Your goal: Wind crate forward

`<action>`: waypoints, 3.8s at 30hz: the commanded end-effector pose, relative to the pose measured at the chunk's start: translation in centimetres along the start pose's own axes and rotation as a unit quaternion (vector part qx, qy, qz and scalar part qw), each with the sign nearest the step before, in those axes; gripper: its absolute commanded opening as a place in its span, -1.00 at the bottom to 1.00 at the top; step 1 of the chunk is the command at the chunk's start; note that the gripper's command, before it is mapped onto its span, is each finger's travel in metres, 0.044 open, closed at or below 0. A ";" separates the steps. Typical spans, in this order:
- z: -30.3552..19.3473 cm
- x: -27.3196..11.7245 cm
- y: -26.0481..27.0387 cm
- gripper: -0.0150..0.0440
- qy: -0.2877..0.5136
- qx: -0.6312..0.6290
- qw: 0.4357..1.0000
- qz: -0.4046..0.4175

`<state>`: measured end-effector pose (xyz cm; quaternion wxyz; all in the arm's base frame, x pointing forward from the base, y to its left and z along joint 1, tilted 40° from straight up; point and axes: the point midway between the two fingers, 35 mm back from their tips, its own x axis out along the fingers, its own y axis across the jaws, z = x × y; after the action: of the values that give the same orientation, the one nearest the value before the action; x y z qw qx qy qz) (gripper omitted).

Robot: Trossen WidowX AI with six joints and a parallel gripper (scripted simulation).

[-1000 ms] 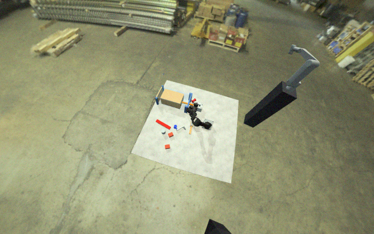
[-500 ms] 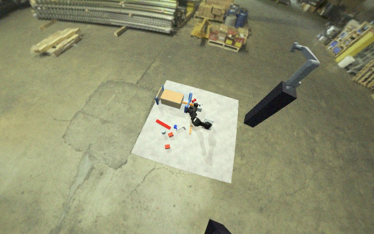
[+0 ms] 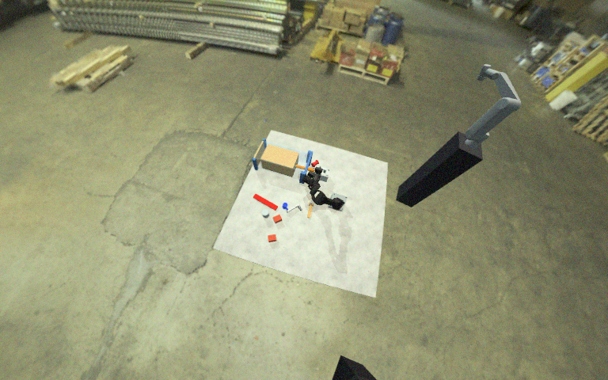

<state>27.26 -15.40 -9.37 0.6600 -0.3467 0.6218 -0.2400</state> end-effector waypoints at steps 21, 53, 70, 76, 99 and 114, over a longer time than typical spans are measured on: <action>0.0 0.0 0.8 -0.49 -0.003 0.001 1.000 -0.003; 0.0 0.0 0.9 0.32 -0.005 -0.002 1.000 0.001; 0.0 0.0 0.9 0.32 -0.005 -0.002 1.000 0.001; 0.0 0.0 0.9 0.32 -0.005 -0.002 1.000 0.001; 0.0 0.0 0.9 0.32 -0.005 -0.002 1.000 0.001; 0.0 0.0 0.9 0.32 -0.005 -0.002 1.000 0.001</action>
<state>27.11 -15.19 -9.57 0.6543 -0.3573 0.6184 -0.2488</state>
